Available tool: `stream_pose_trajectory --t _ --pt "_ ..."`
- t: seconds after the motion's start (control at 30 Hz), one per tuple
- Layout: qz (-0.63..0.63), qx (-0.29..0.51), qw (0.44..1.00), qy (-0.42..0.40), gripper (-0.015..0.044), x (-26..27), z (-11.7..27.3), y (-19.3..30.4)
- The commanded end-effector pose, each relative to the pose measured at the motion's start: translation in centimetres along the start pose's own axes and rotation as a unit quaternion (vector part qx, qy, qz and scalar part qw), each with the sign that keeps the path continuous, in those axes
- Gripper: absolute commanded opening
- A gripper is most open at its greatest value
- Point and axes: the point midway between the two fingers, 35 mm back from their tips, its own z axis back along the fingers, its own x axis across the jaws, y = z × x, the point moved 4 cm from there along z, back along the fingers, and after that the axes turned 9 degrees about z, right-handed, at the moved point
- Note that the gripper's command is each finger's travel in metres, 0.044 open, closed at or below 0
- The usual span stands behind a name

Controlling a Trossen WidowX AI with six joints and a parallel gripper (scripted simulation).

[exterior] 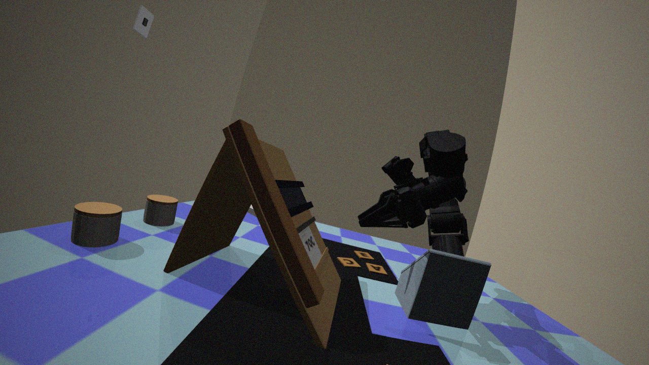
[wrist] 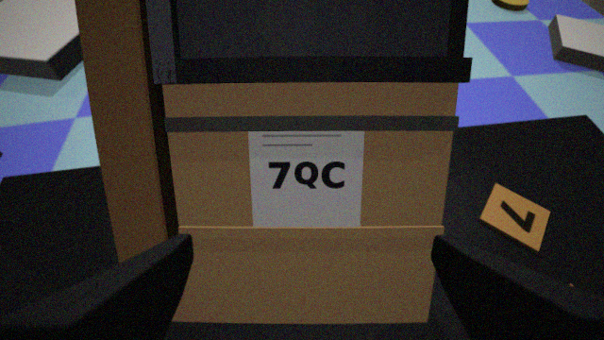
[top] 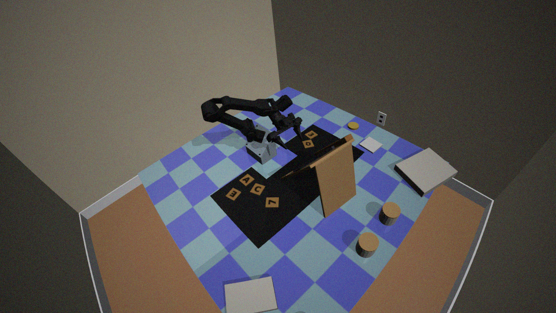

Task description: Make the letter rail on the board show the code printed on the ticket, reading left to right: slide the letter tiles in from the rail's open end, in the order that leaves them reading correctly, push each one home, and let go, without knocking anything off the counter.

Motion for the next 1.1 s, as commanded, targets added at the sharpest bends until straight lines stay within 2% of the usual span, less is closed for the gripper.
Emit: stream_pose_trajectory --t 0.0,0.2,0.4,0.53,0.67,0.97,1.07 --pt "0.004 0.002 1.0 0.005 0.044 -0.2 -0.1 0.4" --pt "0.01 0.004 1.0 0.004 0.044 -0.1 -0.1 0.2" --pt "0.222 0.037 0.973 -0.046 0.044 0.5 1.0 -5.2" --pt "0.374 0.046 0.921 -0.093 0.044 -0.1 2.1 -9.1" --pt "0.514 0.04 0.845 -0.142 0.044 -1.4 3.4 -12.7" --pt "0.673 0.005 0.711 -0.205 0.044 -4.4 5.4 -16.8" --pt "0.678 0.004 0.706 -0.207 0.044 -4.5 5.5 -16.9"
